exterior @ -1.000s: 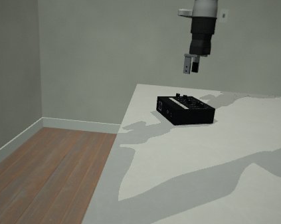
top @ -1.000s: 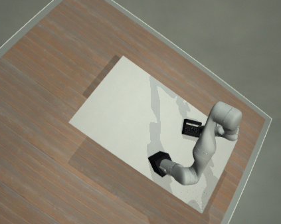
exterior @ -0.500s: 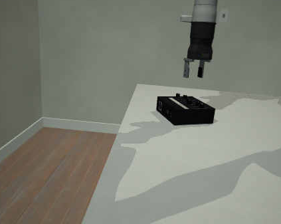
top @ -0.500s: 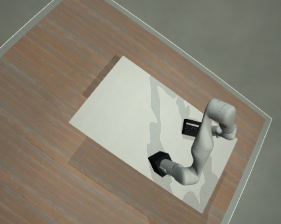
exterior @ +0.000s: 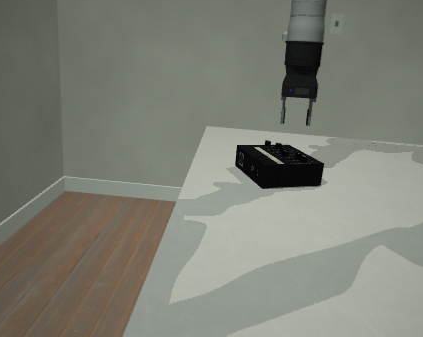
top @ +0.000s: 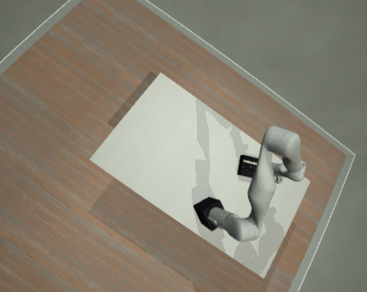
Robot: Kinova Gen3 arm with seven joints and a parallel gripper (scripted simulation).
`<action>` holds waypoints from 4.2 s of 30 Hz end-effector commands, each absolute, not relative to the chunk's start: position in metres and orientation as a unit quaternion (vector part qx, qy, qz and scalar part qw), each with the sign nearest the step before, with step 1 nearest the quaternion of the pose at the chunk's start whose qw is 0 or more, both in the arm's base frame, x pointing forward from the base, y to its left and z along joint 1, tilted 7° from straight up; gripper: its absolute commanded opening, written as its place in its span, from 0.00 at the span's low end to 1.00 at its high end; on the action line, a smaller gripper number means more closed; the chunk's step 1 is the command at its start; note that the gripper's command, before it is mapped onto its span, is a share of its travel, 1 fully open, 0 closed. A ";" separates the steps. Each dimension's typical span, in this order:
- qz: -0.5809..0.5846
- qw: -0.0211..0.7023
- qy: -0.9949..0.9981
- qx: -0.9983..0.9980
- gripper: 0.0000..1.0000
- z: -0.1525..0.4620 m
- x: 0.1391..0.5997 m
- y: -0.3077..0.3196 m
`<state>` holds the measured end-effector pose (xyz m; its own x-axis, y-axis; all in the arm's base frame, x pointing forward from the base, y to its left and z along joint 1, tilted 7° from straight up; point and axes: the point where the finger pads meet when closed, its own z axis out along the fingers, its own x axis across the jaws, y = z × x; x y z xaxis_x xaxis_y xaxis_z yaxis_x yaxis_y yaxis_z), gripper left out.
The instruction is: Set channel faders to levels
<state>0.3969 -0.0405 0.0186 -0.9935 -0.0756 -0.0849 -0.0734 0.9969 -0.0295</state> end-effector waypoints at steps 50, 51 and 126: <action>0.011 0.061 0.877 0.476 1.00 -0.013 0.393 -0.026; 0.011 0.061 0.876 0.477 1.00 -0.013 0.393 -0.026; 0.011 0.061 0.875 0.480 0.00 -0.024 0.395 -0.026</action>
<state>0.3920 -0.0253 -0.0215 -0.5308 0.8425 -0.0923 0.8399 0.5375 0.0759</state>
